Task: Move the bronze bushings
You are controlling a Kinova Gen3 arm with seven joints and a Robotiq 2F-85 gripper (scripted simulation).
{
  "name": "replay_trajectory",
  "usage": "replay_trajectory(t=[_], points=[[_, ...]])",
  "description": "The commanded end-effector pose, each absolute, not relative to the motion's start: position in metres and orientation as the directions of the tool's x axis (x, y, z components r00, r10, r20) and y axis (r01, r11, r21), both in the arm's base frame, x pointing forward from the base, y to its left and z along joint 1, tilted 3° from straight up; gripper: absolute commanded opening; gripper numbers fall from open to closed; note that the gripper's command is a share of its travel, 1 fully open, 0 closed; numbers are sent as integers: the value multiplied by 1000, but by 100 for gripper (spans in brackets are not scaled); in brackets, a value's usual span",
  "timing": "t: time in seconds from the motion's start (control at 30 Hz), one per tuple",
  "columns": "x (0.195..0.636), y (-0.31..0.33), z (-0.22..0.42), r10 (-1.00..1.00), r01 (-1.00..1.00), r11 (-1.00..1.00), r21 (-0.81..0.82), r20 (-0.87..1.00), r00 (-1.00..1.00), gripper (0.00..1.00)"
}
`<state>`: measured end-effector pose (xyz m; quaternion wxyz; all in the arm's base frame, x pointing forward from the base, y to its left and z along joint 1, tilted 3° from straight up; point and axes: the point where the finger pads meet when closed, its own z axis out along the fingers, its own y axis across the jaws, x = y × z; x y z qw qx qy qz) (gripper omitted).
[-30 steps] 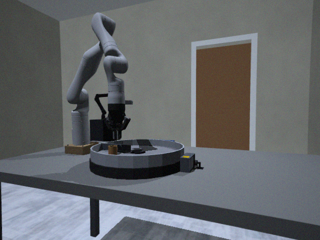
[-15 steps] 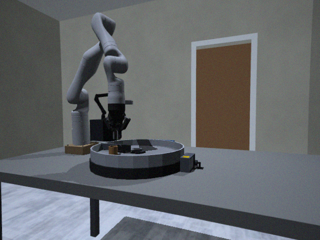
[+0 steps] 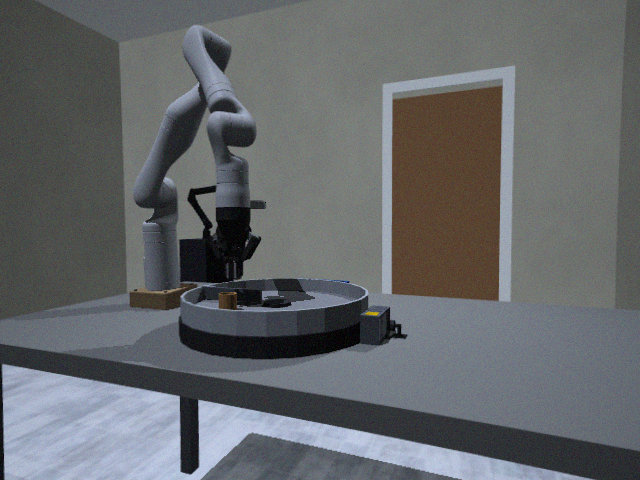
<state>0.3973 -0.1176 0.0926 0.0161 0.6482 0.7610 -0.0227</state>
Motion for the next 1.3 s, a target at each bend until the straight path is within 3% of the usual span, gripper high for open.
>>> replay_trajectory(t=[0.0, 0.83, 1.27], points=[[398, -117, 93, 986, 987, 160, -12, -54, -160, 12], [382, -46, 89, 963, 964, 265, -18, -52, -265, 12], [361, 51, 84, 915, 916, 399, -25, -49, -400, 12]])
